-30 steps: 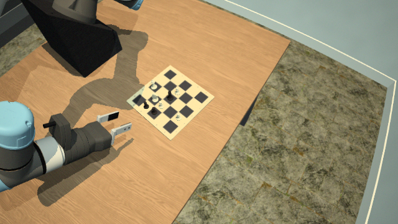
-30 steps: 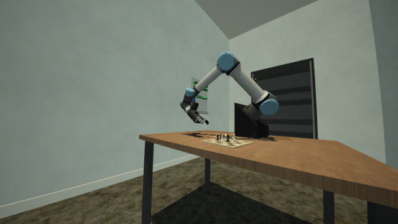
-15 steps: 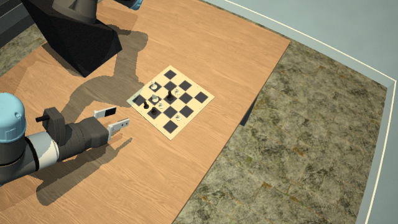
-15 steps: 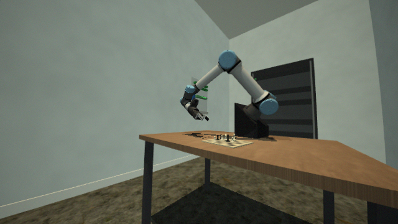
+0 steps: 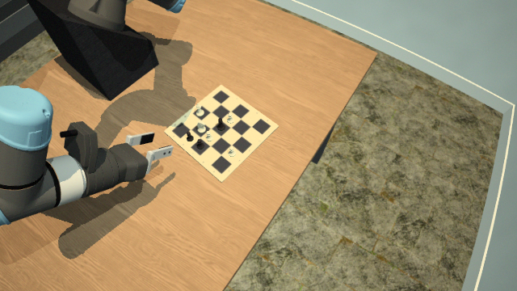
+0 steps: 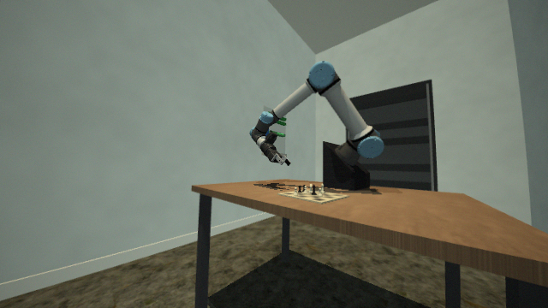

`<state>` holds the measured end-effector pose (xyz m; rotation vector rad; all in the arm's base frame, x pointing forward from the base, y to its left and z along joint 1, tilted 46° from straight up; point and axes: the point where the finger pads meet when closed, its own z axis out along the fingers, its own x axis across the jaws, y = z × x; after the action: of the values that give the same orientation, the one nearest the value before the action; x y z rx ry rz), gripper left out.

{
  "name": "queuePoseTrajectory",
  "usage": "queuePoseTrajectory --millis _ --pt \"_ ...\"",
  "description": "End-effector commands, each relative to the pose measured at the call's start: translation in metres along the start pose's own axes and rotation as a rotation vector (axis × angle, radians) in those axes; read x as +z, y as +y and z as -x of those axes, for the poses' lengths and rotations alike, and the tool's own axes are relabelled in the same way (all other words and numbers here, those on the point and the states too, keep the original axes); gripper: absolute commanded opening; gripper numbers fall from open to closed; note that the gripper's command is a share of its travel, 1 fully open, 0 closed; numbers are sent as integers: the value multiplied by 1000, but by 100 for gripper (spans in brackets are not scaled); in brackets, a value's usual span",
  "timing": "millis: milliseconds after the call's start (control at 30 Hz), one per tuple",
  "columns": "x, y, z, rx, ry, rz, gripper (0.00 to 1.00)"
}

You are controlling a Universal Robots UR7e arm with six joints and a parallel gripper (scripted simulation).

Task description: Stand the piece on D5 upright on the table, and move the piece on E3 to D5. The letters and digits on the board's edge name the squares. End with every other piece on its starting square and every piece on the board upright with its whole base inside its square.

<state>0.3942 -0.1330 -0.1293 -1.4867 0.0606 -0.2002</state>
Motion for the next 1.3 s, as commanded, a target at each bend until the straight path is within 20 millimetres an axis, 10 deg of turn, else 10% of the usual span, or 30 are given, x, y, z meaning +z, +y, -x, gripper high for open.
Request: queuePoseTrajectory --millis 0,1267 --pt "8 -12 2 -44 -37 99 100" --pt "66 -79 29 -394 -246 811 100"
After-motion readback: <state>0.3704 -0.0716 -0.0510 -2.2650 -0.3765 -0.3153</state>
